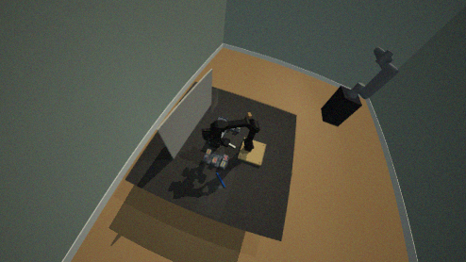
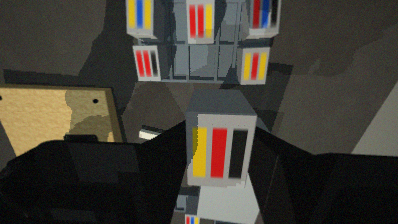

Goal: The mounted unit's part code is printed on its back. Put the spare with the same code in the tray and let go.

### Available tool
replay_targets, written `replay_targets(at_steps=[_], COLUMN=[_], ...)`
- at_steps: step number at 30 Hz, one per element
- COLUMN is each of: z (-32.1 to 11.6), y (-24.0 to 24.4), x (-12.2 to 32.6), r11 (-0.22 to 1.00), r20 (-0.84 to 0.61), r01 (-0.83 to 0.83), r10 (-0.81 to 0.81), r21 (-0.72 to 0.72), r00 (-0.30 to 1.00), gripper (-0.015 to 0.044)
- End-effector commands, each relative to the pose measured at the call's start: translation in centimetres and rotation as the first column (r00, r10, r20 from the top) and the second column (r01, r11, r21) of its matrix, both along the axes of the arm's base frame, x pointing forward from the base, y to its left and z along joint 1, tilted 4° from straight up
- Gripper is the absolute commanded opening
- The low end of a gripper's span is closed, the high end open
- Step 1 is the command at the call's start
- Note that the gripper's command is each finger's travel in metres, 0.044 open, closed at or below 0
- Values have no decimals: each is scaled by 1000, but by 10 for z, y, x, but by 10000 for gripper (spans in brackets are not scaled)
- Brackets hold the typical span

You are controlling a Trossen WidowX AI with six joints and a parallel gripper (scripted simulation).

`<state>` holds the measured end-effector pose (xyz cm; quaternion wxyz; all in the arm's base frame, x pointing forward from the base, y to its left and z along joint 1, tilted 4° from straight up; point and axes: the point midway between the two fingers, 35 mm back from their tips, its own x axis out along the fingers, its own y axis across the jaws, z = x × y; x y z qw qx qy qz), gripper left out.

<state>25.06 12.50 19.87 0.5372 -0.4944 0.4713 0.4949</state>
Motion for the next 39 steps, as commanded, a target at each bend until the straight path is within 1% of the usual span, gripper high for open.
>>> replay_targets(at_steps=[1, 7, 15, 27, 39], z=[4, 6, 6, 5, 0], y=[-17, -43, -83, -143, -210], x=[15, 32, 52, 72, 82], r11=[1000, 1000, 995, 984, 991], r20=[12, 22, 26, 21, 23], r01=[7, 18, 93, 178, 133], r10=[-7, -17, -92, -177, -132], r21=[2, -1, -24, -27, -32], r00=[1000, 1000, 995, 984, 991], gripper=[0, 0, 0, 0, 0])
